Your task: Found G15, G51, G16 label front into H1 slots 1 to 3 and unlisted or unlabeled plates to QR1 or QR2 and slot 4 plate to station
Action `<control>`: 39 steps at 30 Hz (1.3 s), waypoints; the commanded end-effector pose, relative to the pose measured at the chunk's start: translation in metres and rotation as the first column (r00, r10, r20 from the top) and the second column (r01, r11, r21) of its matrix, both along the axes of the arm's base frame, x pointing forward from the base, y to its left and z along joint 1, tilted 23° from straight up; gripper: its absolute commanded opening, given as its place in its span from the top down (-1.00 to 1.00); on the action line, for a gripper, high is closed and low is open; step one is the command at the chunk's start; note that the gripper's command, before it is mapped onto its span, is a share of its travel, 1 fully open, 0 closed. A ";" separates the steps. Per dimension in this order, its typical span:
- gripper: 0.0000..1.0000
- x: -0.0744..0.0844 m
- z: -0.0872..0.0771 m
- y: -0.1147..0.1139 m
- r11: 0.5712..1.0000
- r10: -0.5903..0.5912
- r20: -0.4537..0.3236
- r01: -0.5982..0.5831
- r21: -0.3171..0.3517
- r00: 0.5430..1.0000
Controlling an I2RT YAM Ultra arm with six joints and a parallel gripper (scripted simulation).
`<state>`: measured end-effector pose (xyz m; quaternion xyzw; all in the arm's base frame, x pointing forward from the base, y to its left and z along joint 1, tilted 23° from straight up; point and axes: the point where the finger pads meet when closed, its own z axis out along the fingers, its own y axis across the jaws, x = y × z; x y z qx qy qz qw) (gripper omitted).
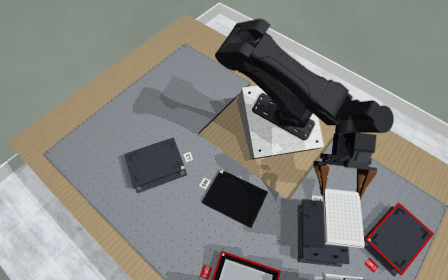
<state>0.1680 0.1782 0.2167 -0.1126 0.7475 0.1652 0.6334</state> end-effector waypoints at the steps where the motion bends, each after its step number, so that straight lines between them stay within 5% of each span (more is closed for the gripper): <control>1: -0.72 0.000 0.004 0.001 1.000 -0.001 0.002 0.001 0.019 1.000; 39: -0.72 0.006 -0.012 0.005 1.000 -0.001 0.003 0.001 0.019 1.000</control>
